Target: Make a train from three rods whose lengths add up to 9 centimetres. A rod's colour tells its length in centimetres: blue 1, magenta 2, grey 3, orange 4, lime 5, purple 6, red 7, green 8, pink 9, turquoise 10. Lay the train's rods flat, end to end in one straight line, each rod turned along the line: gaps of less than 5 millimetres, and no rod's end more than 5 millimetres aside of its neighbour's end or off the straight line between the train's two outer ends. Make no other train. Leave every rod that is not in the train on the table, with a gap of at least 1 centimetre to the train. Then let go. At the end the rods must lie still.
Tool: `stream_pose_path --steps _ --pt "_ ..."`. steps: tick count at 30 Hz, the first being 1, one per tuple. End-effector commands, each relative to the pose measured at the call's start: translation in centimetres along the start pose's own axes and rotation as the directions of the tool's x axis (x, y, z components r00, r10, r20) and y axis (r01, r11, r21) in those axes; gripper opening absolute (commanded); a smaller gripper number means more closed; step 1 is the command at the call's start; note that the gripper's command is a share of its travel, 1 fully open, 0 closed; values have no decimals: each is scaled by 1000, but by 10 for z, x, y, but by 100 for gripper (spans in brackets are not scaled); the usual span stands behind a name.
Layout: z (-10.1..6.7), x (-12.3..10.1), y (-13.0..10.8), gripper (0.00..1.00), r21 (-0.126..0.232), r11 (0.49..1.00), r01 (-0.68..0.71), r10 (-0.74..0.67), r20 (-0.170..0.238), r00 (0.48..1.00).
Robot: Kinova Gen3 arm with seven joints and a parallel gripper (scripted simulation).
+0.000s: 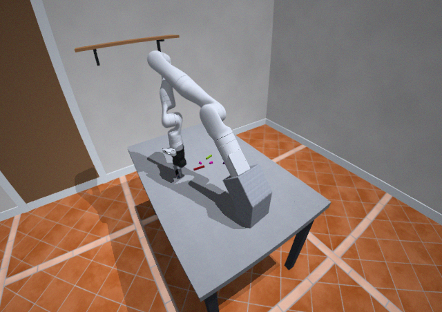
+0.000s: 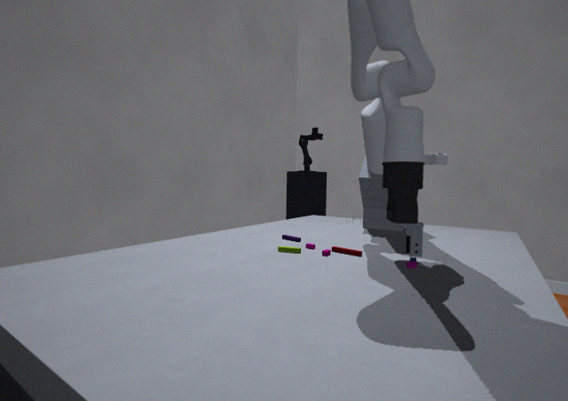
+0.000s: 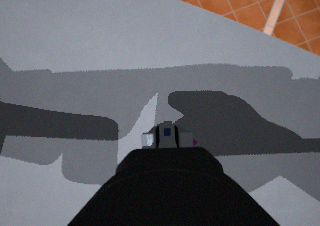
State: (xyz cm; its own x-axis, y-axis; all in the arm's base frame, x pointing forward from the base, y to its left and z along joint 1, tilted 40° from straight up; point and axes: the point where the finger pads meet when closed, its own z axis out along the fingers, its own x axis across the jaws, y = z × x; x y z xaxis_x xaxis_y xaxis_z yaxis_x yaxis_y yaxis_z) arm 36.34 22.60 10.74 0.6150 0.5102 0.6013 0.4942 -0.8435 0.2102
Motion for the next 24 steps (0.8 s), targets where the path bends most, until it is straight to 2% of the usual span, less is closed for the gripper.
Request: stream_pose_path --steps 1,12,24 --pt "0 0 0 54 0 1000 0 0 -1 1000" --pt "1 0 0 54 0 1000 0 0 -1 1000" --pt "11 0 0 54 0 1000 0 0 -1 1000"
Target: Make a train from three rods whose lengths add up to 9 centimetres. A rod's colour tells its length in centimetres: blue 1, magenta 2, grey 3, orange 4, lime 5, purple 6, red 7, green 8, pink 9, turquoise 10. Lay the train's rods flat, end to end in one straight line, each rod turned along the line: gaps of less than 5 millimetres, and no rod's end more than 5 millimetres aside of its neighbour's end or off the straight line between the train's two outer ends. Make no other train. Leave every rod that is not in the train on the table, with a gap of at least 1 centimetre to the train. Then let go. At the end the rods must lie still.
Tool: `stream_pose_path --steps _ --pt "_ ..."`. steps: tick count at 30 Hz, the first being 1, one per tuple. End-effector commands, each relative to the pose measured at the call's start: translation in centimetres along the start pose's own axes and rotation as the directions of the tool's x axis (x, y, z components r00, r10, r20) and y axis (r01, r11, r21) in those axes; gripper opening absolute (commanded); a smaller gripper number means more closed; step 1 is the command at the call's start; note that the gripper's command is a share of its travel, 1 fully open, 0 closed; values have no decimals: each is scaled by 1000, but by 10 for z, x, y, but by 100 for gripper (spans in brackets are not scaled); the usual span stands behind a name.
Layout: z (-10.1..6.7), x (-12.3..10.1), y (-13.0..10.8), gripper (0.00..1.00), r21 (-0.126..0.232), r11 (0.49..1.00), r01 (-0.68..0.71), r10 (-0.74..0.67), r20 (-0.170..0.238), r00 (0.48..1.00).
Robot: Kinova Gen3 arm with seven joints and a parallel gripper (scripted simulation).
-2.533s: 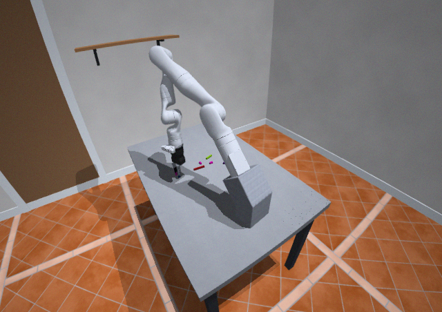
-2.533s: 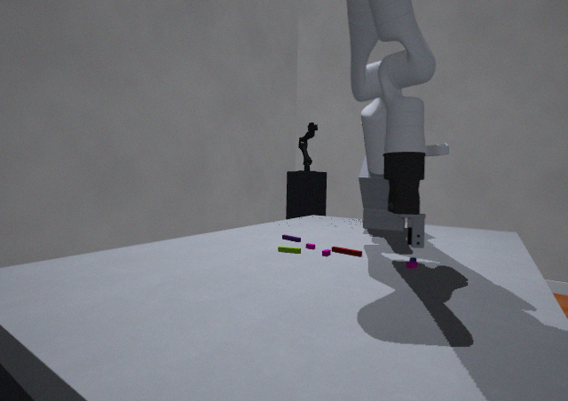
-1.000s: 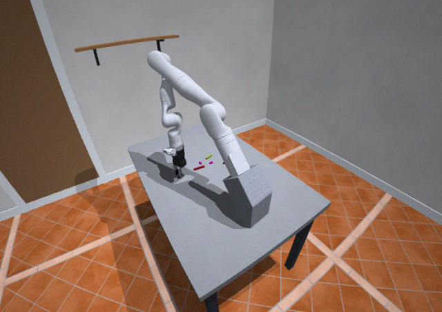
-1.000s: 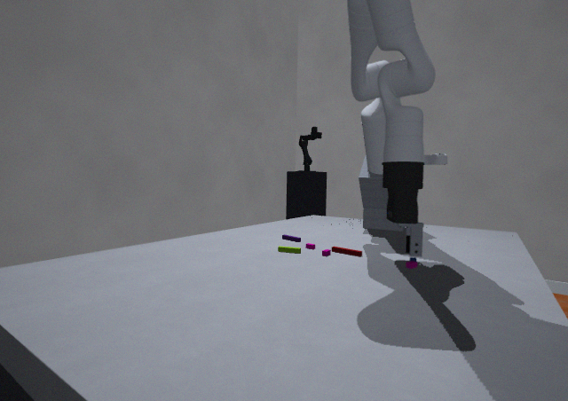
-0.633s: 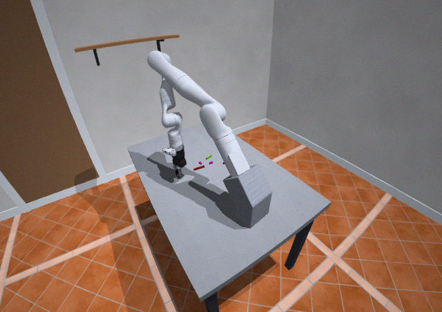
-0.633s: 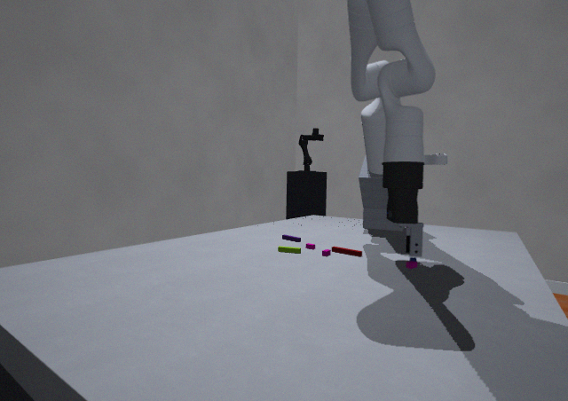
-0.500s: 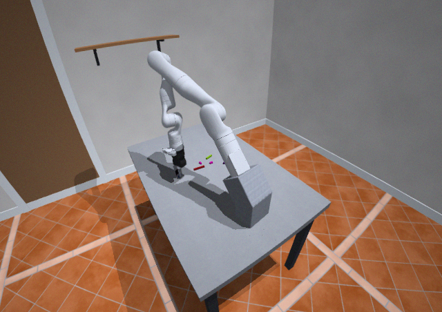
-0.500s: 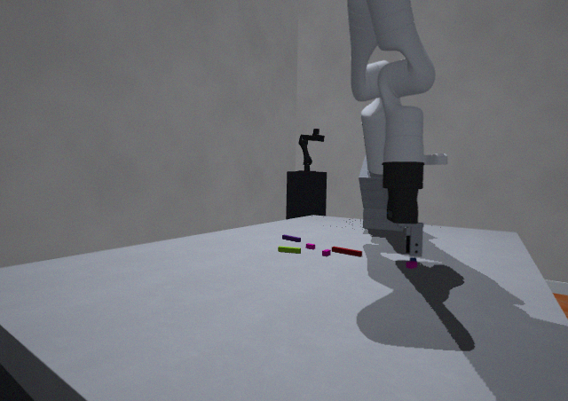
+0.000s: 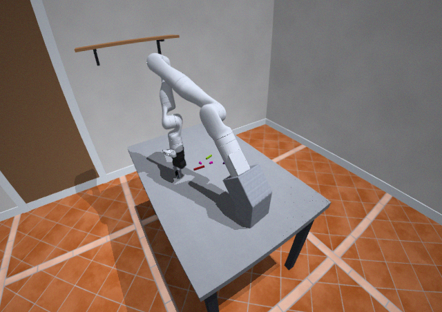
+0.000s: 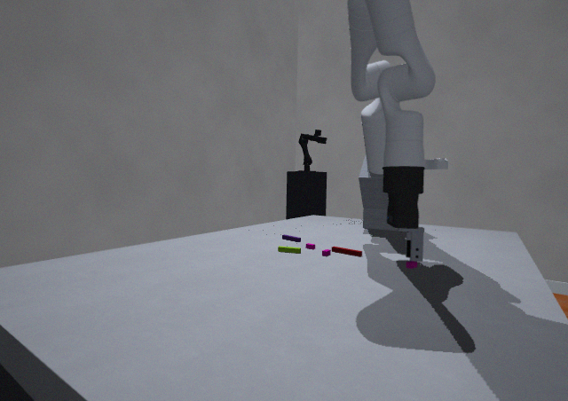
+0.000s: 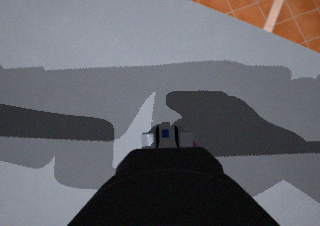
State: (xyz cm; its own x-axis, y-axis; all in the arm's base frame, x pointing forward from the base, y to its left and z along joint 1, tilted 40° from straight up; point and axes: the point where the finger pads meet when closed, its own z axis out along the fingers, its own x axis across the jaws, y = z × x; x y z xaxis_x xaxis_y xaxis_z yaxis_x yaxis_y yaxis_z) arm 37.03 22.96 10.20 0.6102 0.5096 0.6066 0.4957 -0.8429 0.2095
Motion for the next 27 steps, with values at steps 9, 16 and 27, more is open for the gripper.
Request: stream_pose_path --steps 9,16,27 --pt "7 -3 1 54 -1 1000 -1 1 6 1000" --pt "8 -3 1 54 -1 1000 -1 1 6 1000" --pt "8 -3 1 54 -1 1000 -1 1 6 1000"
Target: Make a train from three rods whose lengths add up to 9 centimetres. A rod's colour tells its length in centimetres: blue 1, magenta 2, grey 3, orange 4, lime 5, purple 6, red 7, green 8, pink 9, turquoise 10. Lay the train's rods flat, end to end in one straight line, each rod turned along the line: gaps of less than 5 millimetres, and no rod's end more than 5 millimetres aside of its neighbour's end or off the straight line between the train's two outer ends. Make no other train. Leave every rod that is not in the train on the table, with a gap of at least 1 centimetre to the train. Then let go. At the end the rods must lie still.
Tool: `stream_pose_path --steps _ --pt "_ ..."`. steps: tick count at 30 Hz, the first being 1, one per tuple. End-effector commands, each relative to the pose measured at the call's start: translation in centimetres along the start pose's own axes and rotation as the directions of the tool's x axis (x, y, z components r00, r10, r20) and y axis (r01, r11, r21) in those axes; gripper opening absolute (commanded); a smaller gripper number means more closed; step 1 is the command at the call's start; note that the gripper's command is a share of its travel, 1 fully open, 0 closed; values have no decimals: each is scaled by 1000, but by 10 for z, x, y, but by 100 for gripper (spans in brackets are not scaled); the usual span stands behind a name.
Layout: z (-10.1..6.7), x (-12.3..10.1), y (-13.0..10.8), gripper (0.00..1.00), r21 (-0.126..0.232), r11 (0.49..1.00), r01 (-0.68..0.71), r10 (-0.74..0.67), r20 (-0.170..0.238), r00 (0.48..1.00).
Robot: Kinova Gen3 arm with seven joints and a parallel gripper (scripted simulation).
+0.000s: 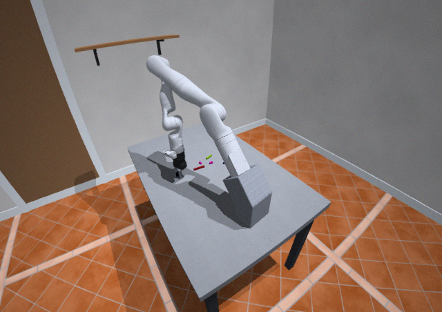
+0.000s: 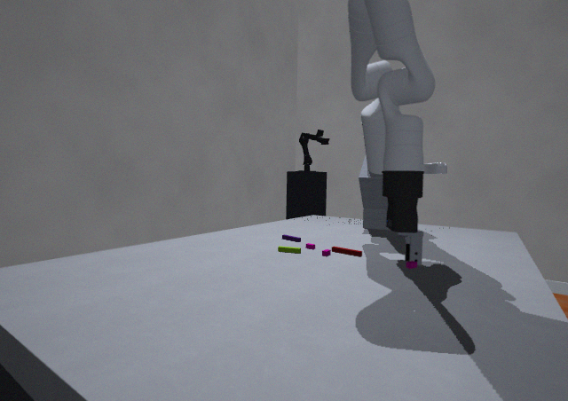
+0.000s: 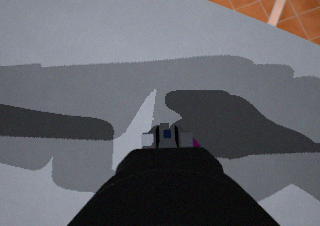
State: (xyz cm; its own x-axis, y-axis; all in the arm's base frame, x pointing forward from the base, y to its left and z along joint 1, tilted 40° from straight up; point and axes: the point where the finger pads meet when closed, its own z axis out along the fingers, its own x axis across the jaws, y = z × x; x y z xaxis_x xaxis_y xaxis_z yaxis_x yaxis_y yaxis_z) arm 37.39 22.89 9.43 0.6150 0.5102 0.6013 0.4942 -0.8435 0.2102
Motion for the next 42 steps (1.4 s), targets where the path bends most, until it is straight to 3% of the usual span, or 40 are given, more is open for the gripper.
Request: stream_pose_path --steps 1,20,21,42 --pt "0 0 0 54 0 1000 0 0 -1 1000" --pt "0 0 0 54 0 1000 0 0 -1 1000" --pt "0 0 0 24 0 1000 0 0 -1 1000" --pt "0 0 0 24 0 1000 0 0 -1 1000"
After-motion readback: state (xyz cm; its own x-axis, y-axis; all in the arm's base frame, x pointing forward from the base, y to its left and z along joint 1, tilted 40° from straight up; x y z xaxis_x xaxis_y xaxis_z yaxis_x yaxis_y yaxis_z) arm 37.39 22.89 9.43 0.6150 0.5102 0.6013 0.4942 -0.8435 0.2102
